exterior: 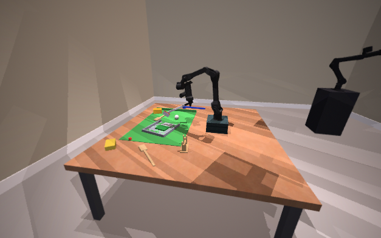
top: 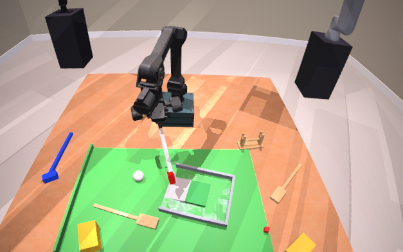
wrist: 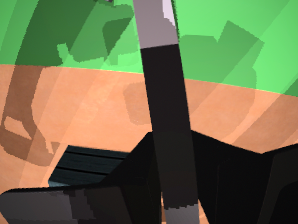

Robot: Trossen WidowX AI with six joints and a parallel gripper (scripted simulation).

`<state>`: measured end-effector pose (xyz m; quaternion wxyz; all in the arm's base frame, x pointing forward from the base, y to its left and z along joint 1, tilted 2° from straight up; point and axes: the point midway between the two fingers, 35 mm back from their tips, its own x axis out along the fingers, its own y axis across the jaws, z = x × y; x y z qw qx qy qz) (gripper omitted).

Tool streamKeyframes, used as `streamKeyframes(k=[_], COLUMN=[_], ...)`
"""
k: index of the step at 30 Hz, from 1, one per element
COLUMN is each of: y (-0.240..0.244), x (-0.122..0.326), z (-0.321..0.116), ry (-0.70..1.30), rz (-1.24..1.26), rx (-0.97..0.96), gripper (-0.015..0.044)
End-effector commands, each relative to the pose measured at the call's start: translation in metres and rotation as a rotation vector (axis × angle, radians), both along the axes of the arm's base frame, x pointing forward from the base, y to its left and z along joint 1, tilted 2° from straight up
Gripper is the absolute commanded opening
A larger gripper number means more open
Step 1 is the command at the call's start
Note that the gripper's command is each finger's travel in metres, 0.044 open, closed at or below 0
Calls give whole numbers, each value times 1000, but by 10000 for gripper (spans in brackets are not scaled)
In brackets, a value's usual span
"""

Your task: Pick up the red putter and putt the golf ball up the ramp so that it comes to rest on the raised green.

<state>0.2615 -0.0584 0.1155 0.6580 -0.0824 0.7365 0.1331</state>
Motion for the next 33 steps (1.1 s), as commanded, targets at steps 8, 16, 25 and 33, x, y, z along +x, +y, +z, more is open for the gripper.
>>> streamKeyframes(k=[8, 16, 25, 33], y=[-50, -81, -83, -83], x=[-25, -51, -53, -53], z=[14, 23, 13, -16], ry=[71, 133, 139, 139], rz=[-296, -506, -524, -524], rx=[-43, -68, -70, -70], gripper=[0, 0, 0, 0])
